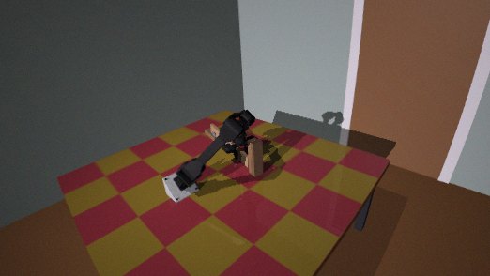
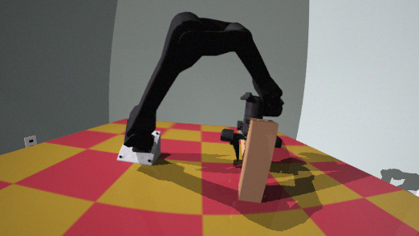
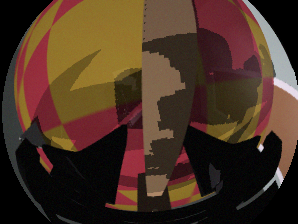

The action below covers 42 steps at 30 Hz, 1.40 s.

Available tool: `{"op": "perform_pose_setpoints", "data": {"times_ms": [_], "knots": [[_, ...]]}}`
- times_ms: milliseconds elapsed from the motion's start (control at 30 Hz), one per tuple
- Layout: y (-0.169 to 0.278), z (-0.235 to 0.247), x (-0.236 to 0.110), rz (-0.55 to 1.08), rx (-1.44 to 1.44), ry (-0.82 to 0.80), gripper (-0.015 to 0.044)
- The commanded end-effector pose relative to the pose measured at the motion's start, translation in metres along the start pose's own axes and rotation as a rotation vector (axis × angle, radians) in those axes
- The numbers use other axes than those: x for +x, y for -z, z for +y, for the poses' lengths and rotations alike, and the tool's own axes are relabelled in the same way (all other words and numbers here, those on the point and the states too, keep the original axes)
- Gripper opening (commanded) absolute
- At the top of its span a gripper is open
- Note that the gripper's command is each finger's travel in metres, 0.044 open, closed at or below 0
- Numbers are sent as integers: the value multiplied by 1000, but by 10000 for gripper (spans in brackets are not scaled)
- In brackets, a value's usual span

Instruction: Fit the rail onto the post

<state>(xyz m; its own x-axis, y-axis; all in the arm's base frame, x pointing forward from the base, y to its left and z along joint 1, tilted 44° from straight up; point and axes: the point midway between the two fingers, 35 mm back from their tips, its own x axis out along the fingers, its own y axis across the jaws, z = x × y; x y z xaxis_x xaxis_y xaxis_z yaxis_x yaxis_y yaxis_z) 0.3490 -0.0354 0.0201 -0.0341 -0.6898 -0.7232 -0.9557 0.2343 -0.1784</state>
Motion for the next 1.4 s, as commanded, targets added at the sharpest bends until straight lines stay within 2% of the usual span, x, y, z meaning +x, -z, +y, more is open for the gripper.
{"op": "perform_pose_setpoints", "data": {"times_ms": [0, 133, 367, 400, 1367], "knots": [[0, 1, 1, 4, -6, 1, 177], [0, 1, 1, 4, -6, 1, 72], [0, 1, 1, 4, -6, 1, 26], [0, 1, 1, 4, -6, 1, 0], [0, 0, -8, 4, -6, 0, 0]]}}
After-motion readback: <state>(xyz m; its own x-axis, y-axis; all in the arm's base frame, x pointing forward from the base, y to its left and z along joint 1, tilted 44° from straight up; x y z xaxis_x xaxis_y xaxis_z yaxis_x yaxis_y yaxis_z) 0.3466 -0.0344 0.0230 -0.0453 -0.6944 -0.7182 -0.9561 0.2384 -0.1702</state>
